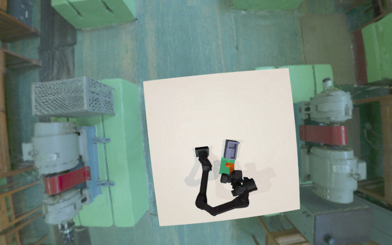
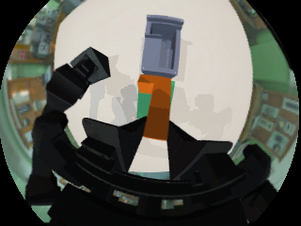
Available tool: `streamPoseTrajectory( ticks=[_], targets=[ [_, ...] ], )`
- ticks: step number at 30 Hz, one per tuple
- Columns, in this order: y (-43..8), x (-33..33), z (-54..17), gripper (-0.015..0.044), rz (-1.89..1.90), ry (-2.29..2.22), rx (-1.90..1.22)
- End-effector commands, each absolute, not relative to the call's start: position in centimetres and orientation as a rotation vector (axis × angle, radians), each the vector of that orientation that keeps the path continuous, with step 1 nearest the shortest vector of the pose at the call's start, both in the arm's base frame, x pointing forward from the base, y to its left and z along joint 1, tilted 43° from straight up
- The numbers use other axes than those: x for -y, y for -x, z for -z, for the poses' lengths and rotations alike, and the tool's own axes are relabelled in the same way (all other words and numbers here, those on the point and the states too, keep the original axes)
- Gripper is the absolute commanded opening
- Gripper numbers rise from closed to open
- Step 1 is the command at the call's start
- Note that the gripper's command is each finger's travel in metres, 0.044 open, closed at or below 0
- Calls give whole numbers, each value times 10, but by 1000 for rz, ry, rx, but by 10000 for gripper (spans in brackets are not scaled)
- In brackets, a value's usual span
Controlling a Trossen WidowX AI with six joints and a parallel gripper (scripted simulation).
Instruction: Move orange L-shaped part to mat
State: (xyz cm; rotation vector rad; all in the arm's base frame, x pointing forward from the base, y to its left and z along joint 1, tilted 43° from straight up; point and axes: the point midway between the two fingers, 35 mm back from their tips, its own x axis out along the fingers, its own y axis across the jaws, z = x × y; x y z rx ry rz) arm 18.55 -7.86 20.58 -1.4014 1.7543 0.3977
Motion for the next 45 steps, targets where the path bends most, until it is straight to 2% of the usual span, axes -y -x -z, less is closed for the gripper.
streamPoseTrajectory(
  ticks=[1, 45],
  targets=[
    [-179, 87, -211, 0, -419, 1412, -1758],
    [-175, 130, -163, 0, -411, 1391, -1855]
  ],
)
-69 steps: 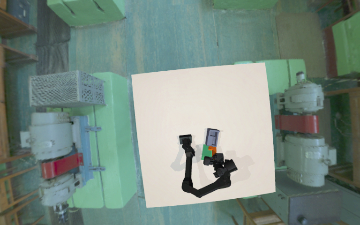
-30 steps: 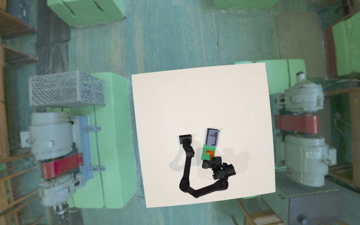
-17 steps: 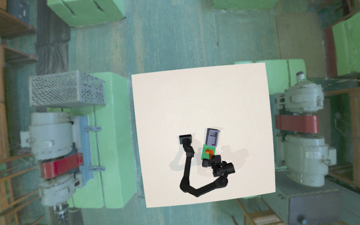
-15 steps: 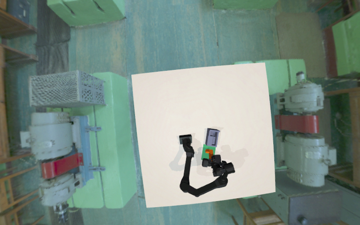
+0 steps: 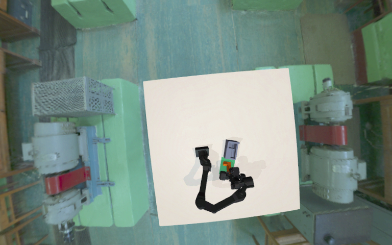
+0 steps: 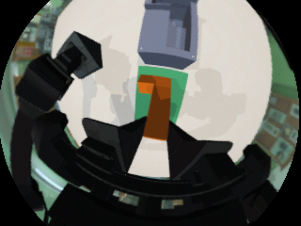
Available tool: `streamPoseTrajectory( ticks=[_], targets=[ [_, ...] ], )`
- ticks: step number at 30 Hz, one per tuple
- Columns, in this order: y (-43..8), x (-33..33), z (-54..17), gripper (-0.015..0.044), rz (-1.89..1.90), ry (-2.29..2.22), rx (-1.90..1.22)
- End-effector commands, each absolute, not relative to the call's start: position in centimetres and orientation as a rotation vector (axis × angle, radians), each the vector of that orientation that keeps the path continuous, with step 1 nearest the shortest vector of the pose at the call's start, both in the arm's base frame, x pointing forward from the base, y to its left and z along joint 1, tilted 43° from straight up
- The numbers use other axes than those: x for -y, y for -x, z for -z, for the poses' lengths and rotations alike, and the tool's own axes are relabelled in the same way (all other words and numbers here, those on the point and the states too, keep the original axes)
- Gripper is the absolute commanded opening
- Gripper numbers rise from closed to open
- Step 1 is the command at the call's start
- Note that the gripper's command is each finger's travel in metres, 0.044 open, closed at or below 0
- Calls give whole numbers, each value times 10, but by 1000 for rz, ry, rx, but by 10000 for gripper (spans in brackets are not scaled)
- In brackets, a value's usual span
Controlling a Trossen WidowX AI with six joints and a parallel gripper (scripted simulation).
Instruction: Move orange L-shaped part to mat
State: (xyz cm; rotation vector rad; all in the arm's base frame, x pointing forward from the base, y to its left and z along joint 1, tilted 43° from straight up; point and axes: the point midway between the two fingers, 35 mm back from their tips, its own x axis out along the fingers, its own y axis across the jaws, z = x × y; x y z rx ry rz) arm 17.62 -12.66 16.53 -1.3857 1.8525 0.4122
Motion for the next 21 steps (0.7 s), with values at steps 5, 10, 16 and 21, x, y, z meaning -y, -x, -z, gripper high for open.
streamPoseTrajectory(
  ticks=[5, 10, 16, 21],
  targets=[
    [-174, 132, -160, 0, -411, 1391, -1856],
    [-174, 131, -160, 0, -411, 1385, -1854],
    [-174, 131, -160, 157, -411, 1385, -1854],
    [-174, 131, -160, 289, -412, 1386, -1854]
  ],
)
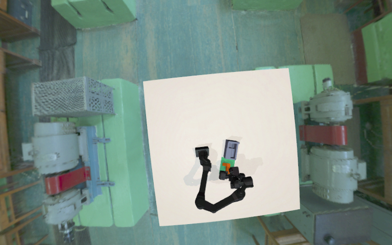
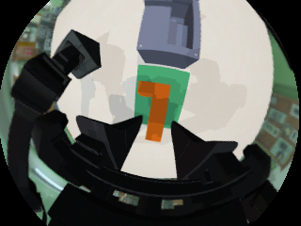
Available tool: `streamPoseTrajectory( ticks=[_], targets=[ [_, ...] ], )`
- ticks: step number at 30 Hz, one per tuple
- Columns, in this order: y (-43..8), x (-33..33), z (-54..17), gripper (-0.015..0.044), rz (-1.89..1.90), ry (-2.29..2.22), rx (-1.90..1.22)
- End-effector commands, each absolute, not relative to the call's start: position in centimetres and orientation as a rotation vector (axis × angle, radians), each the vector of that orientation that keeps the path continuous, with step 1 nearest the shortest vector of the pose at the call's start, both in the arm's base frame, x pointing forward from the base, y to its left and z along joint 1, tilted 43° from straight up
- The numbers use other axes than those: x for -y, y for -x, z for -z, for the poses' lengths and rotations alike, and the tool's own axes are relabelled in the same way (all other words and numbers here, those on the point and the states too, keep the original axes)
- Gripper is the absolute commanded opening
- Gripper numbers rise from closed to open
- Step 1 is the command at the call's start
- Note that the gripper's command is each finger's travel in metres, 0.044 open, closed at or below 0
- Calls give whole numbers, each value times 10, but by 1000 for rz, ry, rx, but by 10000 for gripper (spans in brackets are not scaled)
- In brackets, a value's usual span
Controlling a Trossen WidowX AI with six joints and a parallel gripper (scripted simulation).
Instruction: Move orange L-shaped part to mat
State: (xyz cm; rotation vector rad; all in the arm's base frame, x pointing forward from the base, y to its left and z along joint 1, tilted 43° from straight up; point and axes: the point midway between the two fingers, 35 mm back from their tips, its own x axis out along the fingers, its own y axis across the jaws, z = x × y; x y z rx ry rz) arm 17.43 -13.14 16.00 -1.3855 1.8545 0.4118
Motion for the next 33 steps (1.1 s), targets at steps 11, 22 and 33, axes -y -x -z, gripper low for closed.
streamPoseTrajectory(
  ticks=[11, 22, 33],
  targets=[
    [-174, 131, -160, 400, -412, 1386, -1854],
    [-174, 131, -160, 400, -412, 1386, -1854],
    [-174, 131, -160, 400, -412, 1386, -1854]
  ],
)
